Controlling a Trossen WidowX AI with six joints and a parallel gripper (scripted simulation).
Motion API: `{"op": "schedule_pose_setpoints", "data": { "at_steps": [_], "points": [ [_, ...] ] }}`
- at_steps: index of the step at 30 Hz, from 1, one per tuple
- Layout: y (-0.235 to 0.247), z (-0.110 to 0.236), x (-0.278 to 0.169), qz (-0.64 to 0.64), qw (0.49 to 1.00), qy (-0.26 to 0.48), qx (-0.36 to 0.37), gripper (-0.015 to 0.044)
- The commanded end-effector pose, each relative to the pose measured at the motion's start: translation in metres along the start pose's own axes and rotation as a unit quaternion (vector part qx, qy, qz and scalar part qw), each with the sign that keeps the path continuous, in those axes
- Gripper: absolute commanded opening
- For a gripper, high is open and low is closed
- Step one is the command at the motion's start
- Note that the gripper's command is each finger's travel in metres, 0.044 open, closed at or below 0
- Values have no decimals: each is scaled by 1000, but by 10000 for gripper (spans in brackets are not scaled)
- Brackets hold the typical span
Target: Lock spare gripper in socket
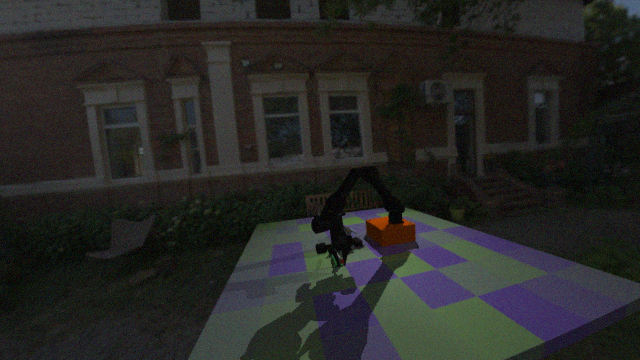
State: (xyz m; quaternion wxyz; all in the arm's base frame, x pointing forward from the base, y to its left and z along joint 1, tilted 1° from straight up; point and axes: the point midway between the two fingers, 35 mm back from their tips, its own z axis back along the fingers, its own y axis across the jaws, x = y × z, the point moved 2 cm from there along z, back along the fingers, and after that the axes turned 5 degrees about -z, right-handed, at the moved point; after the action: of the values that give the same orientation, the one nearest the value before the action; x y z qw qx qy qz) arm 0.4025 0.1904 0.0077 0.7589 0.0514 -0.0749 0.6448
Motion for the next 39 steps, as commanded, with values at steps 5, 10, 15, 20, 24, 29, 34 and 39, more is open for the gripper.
{"op": "schedule_pose_setpoints", "data": {
  "at_steps": [5,10,15,20,24,29,34,39],
  "points": [
    [0,0,0,0,1000,0,0,200],
    [1,12,2,0,1000,0,0,200],
    [3,21,2,-1,1000,3,5,200],
    [4,33,4,-1,1000,4,7,200],
    [5,41,5,-1,1000,5,8,200],
    [6,52,6,-1,1000,7,10,200],
    [7,63,7,-1,1000,8,12,200],
    [8,74,9,-2,1000,9,14,200]
  ]
}}
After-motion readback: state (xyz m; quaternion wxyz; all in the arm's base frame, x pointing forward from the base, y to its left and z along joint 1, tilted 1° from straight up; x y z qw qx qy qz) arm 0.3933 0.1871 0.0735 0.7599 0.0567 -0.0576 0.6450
